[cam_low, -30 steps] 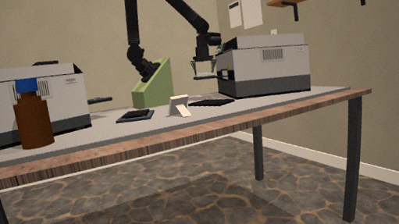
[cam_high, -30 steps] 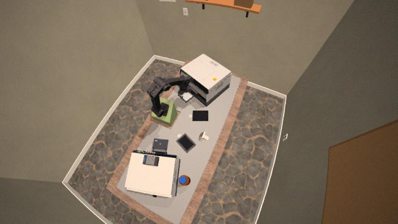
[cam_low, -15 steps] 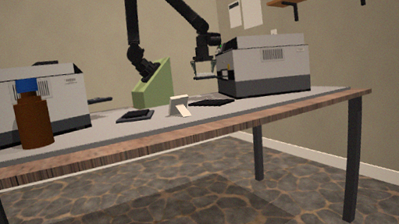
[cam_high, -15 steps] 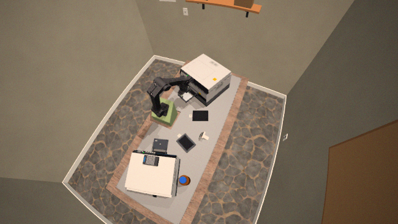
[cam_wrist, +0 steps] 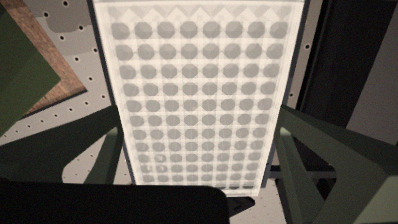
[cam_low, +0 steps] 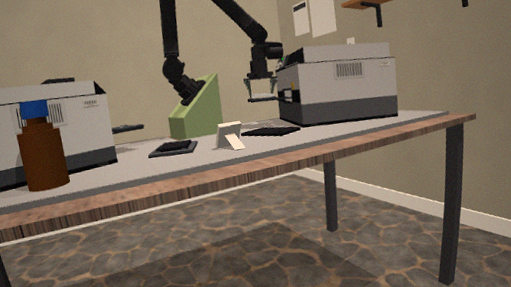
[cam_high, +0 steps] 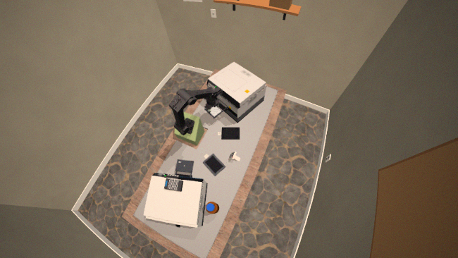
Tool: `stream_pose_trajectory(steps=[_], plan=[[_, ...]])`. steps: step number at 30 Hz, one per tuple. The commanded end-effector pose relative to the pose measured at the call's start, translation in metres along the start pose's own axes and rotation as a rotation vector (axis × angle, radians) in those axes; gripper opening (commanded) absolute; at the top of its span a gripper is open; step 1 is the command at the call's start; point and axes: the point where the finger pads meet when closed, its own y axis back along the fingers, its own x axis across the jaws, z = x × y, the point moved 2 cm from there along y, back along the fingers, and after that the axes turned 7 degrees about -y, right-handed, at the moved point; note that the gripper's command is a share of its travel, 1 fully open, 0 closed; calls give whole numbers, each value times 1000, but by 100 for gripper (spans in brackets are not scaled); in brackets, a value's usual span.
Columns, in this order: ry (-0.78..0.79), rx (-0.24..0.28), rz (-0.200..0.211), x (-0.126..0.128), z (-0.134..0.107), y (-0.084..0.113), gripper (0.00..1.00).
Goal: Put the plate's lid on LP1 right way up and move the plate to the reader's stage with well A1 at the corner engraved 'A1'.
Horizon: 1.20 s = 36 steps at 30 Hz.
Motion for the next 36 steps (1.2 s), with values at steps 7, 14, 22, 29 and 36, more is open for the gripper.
stream_pose_trajectory(steps=[7, 14, 22, 29, 36], plan=[[-11, -4, 6, -3, -1, -12, 86], [-13, -4, 9, -3, -1, -13, 86], [-16, -2, 12, -2, -1, -14, 86], [-18, -2, 13, -2, -1, -15, 86], [-22, -1, 13, -2, 0, -17, 86]])
